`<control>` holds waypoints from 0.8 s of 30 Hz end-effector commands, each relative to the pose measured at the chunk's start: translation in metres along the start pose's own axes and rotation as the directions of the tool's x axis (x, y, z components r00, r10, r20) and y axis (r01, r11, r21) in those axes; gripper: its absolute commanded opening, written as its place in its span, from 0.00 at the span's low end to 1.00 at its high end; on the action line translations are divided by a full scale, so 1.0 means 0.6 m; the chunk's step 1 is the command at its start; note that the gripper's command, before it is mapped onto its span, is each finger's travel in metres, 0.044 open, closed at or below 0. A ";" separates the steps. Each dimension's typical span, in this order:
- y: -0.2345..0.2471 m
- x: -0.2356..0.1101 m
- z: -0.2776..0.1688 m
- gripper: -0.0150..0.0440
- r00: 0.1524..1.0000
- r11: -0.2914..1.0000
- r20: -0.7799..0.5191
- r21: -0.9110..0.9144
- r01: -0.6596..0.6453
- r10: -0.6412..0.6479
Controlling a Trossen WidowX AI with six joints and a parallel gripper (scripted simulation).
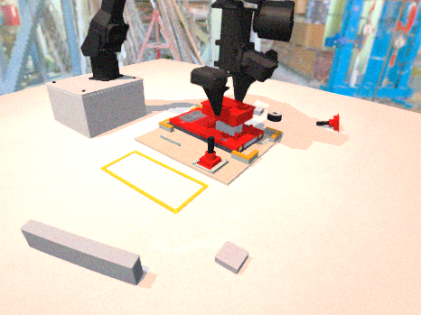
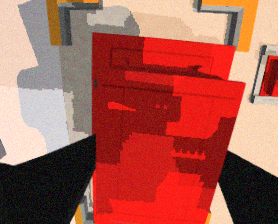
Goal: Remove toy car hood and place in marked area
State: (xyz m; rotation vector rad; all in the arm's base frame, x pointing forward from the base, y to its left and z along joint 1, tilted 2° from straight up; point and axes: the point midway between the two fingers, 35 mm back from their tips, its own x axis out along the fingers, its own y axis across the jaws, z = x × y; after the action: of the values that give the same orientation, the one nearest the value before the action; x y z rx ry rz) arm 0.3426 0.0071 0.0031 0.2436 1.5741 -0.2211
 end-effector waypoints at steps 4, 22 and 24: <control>0.001 -0.061 0.005 0.25 1.000 1.000 0.020 -0.003 -0.006 0.006; -0.093 -0.052 0.020 0.25 1.000 1.000 0.017 -0.015 0.005 -0.005; -0.105 -0.053 0.021 0.25 1.000 1.000 0.017 -0.020 0.007 -0.007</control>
State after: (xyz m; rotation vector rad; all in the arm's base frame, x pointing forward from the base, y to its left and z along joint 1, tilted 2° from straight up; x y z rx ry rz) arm 0.3397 -0.0473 0.0329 0.2336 1.5582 -0.2142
